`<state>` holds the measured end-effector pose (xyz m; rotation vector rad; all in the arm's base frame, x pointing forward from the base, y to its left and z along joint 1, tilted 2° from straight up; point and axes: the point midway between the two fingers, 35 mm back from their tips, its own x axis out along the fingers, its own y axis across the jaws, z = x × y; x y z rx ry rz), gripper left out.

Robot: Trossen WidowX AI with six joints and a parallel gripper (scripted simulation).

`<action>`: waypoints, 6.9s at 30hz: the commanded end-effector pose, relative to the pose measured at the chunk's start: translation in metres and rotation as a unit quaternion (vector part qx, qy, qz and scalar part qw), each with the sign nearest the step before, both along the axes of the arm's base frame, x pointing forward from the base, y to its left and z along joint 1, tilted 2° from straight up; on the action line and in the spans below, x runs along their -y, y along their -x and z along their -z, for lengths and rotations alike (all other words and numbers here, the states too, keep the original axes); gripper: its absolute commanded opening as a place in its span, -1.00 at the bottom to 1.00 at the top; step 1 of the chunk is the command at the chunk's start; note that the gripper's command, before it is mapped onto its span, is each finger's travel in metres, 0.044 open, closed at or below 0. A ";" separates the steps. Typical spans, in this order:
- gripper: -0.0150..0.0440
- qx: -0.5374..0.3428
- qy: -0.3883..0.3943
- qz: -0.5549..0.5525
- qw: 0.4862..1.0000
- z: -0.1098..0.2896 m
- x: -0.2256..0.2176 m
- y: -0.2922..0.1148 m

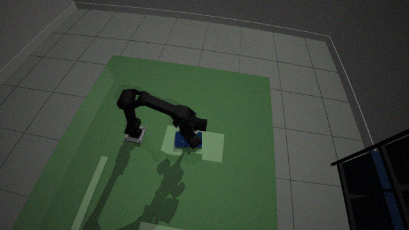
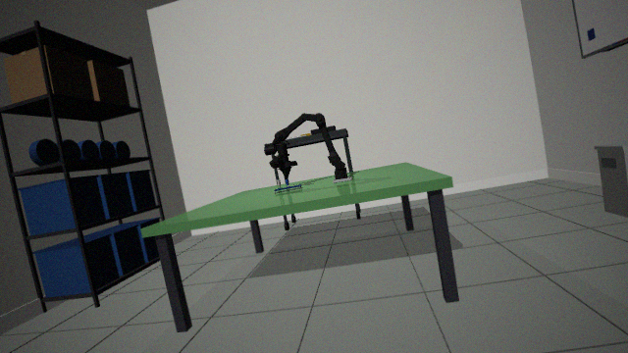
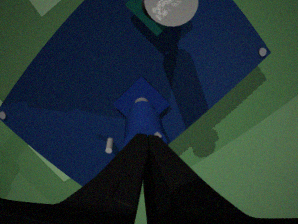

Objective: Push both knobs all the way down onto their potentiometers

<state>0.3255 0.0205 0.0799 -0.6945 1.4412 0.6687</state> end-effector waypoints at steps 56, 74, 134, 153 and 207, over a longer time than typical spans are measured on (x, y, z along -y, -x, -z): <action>-0.49 -0.013 0.003 -0.003 1.000 0.029 0.001 -0.002; -0.49 -0.013 0.003 -0.003 1.000 0.029 0.001 -0.002; -0.49 -0.013 0.003 -0.003 1.000 0.030 0.001 -0.002; -0.49 -0.013 0.003 -0.003 1.000 0.000 0.000 -0.003; -0.49 -0.007 -0.012 0.557 0.831 -0.033 -0.007 -0.015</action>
